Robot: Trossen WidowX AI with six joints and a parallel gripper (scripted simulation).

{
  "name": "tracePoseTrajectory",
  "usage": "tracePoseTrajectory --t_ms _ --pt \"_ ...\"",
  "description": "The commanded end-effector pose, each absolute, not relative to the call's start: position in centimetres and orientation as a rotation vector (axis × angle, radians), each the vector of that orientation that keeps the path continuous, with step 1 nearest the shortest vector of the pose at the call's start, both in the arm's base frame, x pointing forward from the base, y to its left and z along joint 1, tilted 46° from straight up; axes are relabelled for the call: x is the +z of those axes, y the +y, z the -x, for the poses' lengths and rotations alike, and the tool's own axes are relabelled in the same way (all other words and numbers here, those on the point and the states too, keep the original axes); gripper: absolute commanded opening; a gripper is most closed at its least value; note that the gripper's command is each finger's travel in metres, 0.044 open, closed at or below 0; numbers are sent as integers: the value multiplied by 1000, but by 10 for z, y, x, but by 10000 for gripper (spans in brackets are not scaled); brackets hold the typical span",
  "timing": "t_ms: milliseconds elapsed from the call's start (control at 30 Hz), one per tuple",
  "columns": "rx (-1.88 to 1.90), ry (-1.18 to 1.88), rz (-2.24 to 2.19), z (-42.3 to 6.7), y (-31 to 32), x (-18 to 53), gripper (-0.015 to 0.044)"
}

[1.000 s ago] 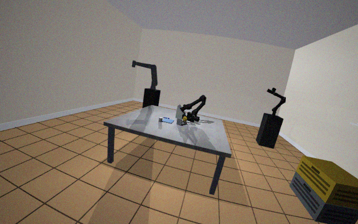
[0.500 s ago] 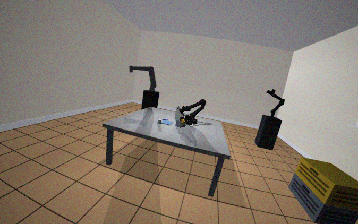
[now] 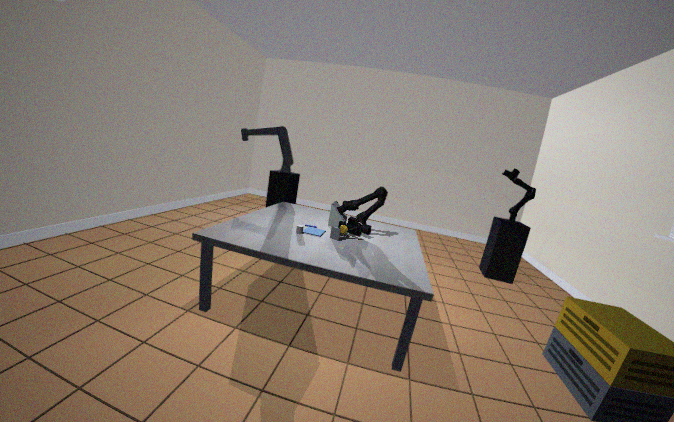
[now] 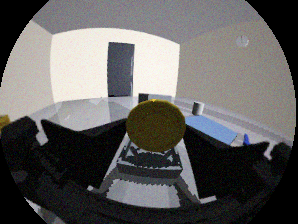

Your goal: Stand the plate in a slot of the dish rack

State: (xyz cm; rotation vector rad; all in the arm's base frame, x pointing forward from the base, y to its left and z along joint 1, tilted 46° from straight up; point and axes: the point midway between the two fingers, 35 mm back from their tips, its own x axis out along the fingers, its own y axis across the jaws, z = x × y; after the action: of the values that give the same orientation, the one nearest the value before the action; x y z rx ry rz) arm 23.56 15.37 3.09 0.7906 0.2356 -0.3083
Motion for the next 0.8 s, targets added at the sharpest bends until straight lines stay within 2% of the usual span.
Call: tracePoseTrajectory --t_ms 0,267,500,767 --pt "-308 236 -791 -236 154 31 184" --pt "-308 236 -791 -236 154 31 394" --pt "-309 236 -791 -236 153 32 400" --pt "-321 254 -786 -248 119 74 400"
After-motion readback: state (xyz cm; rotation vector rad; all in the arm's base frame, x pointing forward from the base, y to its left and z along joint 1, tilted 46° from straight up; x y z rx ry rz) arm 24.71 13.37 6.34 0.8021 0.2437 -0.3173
